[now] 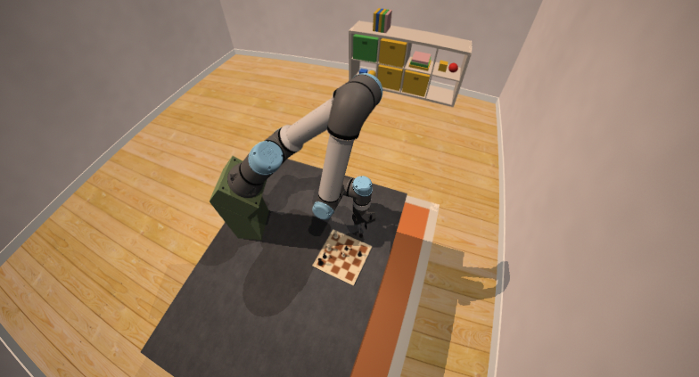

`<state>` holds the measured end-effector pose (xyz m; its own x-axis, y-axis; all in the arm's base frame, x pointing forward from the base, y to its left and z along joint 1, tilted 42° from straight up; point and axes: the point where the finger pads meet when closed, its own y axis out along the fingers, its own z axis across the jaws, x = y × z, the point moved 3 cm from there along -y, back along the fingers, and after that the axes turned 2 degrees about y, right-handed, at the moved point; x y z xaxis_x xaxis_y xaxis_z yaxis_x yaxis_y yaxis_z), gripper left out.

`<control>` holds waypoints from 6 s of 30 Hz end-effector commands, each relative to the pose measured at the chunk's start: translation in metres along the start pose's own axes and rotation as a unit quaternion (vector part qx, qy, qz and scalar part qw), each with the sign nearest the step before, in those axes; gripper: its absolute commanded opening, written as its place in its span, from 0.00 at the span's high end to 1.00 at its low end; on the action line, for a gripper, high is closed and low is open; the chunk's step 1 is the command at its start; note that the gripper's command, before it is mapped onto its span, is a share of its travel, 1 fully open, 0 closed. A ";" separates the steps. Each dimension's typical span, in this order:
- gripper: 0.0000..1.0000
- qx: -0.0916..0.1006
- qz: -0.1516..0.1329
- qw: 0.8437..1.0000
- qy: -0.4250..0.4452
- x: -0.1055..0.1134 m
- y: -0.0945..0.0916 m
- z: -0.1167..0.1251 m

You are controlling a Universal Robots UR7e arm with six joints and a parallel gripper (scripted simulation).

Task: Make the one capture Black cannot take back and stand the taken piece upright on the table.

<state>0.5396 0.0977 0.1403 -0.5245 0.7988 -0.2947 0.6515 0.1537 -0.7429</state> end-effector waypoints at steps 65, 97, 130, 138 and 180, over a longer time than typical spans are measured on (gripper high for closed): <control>0.00 0.008 -0.009 0.981 -0.191 -0.019 -0.010 0.023; 0.00 0.003 -0.015 0.783 -0.622 -0.049 -0.008 0.079; 0.00 -0.002 -0.006 0.553 -0.833 -0.060 -0.015 0.125; 0.00 -0.002 -0.005 0.541 -0.841 -0.061 -0.016 0.127; 0.32 -0.002 -0.005 0.539 -0.842 -0.061 -0.016 0.127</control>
<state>0.4933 -0.0279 0.0955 -0.2770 -0.8650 -0.4185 0.6460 0.1547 -0.7474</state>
